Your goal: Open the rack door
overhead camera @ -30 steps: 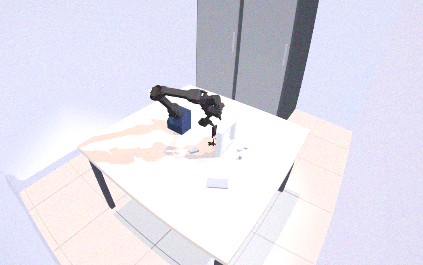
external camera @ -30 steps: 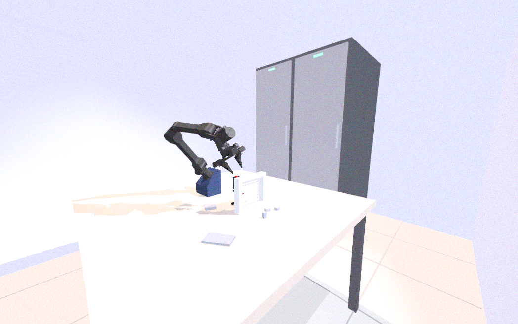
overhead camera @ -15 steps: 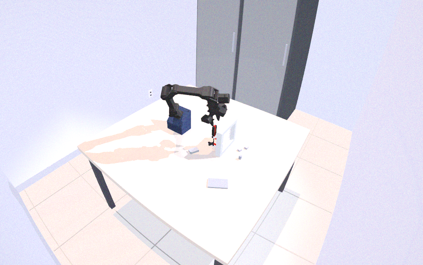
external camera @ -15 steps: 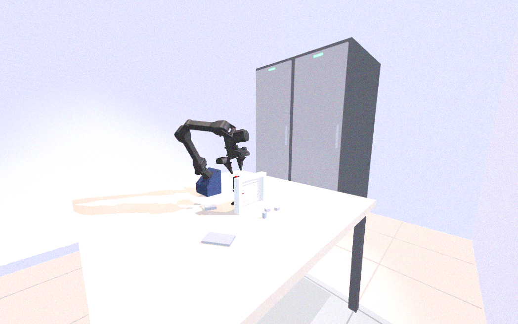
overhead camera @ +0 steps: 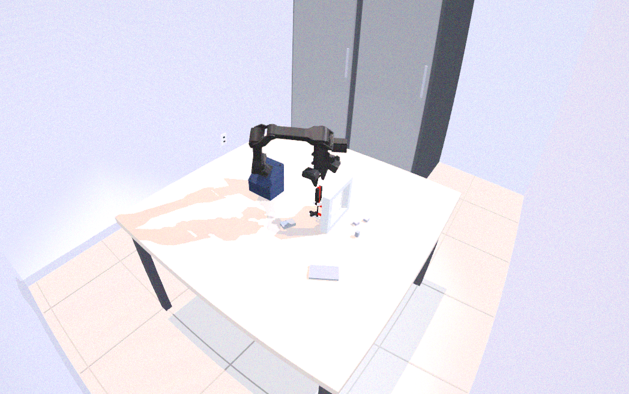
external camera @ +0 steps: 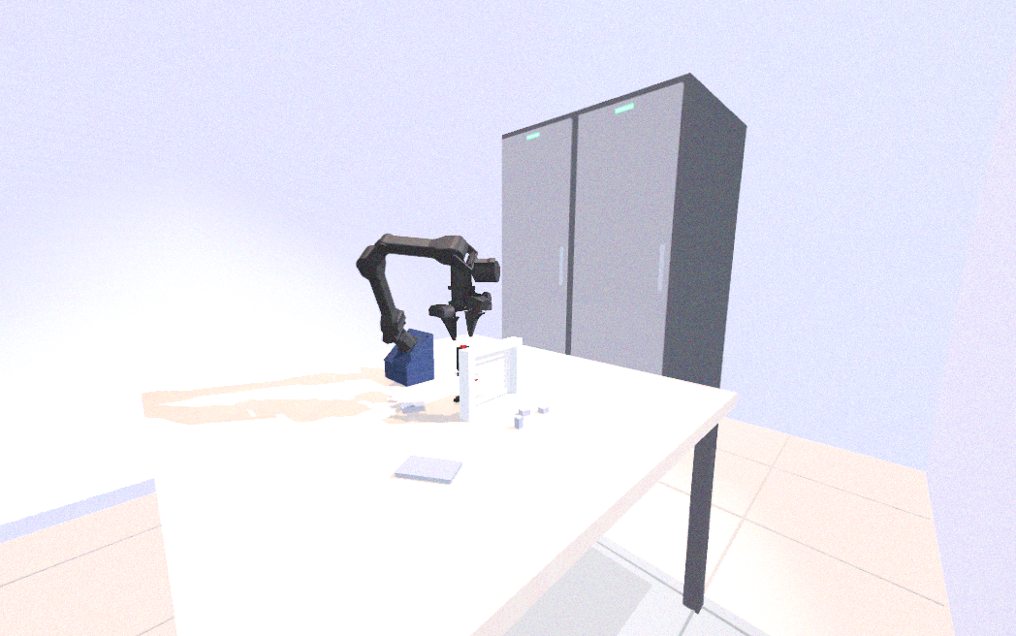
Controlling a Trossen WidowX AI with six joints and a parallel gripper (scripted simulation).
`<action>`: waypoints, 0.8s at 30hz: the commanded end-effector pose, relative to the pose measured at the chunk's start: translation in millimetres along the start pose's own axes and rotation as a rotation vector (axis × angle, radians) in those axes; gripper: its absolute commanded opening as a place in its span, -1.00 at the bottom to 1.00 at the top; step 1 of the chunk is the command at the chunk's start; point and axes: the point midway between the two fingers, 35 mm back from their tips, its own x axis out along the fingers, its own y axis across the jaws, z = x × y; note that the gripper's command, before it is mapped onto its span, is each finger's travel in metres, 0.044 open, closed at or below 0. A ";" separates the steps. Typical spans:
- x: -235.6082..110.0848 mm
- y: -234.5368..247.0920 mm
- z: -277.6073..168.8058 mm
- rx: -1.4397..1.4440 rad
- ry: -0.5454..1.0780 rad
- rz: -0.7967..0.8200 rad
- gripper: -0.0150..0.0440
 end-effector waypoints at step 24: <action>42.5 -0.8 3.2 0.001 -0.001 -0.009 0.47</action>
